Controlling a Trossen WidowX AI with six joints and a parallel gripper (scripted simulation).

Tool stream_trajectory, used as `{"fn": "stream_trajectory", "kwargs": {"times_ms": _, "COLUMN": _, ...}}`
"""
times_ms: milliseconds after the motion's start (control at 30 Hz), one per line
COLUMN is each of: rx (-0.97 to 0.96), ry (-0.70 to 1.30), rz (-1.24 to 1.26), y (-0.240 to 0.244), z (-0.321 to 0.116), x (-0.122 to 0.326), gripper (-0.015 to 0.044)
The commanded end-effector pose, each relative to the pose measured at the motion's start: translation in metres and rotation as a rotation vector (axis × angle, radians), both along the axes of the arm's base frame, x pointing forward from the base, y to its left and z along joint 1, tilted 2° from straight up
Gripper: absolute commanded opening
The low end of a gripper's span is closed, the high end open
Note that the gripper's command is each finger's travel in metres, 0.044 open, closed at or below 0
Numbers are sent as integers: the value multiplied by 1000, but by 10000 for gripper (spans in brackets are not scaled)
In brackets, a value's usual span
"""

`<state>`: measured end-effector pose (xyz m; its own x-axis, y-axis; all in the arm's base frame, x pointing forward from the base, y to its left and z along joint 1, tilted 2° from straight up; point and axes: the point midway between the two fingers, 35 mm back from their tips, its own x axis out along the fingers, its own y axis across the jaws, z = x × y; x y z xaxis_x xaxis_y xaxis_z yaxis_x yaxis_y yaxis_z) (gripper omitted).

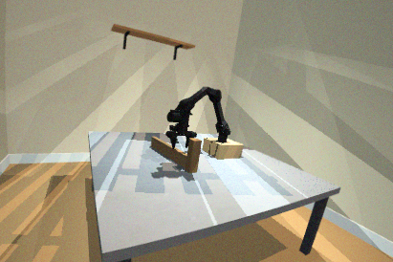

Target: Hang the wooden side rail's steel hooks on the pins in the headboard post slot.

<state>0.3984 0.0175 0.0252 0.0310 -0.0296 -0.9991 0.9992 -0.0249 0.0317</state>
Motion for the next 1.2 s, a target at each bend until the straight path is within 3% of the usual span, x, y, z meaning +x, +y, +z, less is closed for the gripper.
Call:
{"fn": "stream_trajectory", "kwargs": {"times_ms": 0, "rx": -5, "ry": 16, "rz": -5, "y": -1, "z": -10, "x": -2, "gripper": 440}}
{"fn": "stream_trajectory", "kwargs": {"times_ms": 1167, "rx": -5, "ry": 17, "rz": -5, "y": -3, "z": -66, "x": -3, "gripper": 440}}
